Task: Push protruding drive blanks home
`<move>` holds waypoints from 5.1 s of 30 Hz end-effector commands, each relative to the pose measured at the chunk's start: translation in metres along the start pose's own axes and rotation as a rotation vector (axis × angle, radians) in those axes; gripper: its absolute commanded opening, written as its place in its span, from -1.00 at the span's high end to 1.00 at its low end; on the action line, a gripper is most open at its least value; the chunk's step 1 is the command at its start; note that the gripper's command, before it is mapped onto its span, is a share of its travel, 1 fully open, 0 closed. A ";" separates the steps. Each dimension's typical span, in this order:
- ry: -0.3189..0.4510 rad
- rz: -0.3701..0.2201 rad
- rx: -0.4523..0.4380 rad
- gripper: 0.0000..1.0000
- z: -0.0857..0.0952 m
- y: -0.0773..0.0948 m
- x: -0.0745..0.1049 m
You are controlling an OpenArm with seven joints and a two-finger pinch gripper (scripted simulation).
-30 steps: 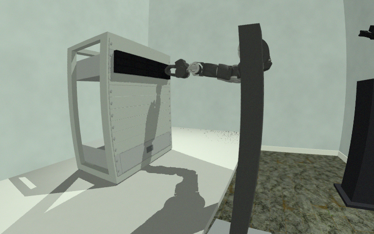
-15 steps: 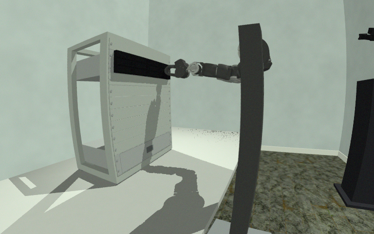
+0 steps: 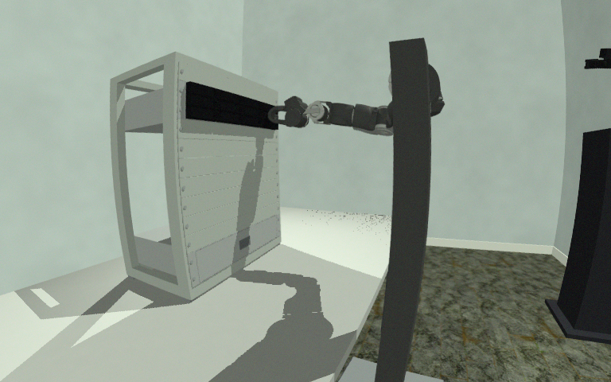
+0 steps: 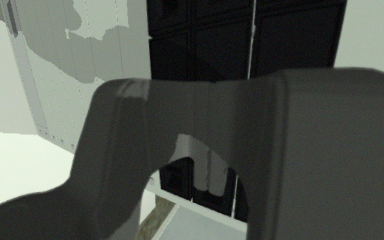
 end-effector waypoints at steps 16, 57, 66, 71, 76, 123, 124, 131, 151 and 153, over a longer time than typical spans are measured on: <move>-0.002 0.002 0.003 1.00 0.001 0.000 -0.002; 0.000 0.003 0.004 1.00 0.002 -0.003 0.103; 0.001 0.002 0.004 1.00 0.002 -0.002 0.106; 0.000 0.003 0.005 1.00 0.022 -0.006 0.107; 0.000 0.003 0.005 1.00 0.028 -0.007 0.107; -0.001 0.002 0.003 1.00 0.028 -0.007 0.033; -0.001 0.002 0.003 1.00 0.028 -0.007 0.033; -0.001 0.003 0.004 1.00 0.028 -0.008 0.032; -0.002 0.002 0.003 1.00 0.028 -0.007 0.022; -0.002 0.001 0.003 1.00 0.028 -0.007 0.020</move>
Point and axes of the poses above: the point where the finger pads meet when closed, its own x axis back along the fingers, its own z axis across the jaws, y = z × x, the point moved 3 cm from there along x, back along the fingers, and after that the axes turned 15 degrees about -x, right-handed, at the moved point
